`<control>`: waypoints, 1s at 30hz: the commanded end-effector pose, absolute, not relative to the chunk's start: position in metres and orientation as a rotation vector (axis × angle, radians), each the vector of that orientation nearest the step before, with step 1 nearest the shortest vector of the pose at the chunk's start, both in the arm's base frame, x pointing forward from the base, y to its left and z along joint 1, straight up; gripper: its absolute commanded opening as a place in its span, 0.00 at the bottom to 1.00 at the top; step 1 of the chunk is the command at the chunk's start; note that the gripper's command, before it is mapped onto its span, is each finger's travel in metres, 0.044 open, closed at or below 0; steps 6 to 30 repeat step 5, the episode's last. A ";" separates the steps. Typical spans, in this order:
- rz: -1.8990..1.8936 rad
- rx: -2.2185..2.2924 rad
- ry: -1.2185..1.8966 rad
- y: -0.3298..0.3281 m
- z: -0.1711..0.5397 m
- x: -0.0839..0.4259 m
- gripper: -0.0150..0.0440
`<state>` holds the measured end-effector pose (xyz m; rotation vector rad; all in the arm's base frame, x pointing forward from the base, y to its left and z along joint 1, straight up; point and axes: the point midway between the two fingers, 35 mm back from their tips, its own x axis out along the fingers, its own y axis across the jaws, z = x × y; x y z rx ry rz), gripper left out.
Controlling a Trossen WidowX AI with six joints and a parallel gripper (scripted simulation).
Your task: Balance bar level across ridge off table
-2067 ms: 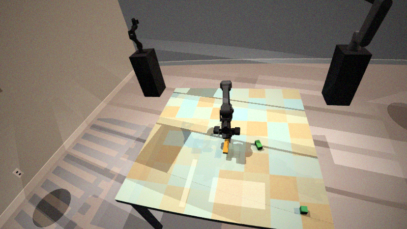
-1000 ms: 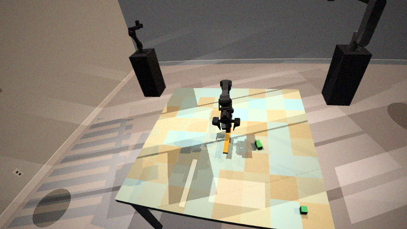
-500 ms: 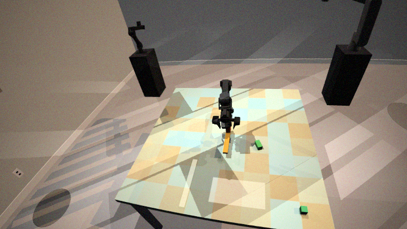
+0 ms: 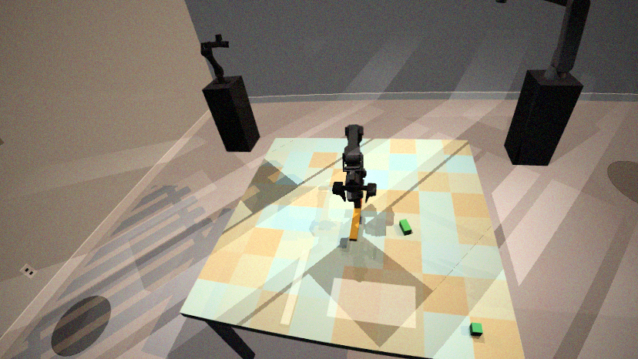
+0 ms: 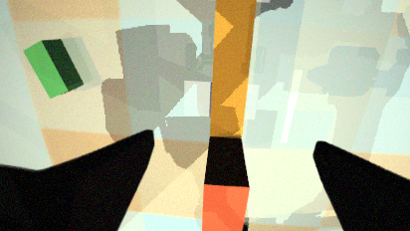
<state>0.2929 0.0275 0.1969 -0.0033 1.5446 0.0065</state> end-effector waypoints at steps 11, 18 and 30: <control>0.007 -0.002 1.544 0.028 0.198 0.293 1.00; 0.007 -0.002 1.544 0.028 0.198 0.293 1.00; 0.007 -0.002 1.544 0.028 0.198 0.293 1.00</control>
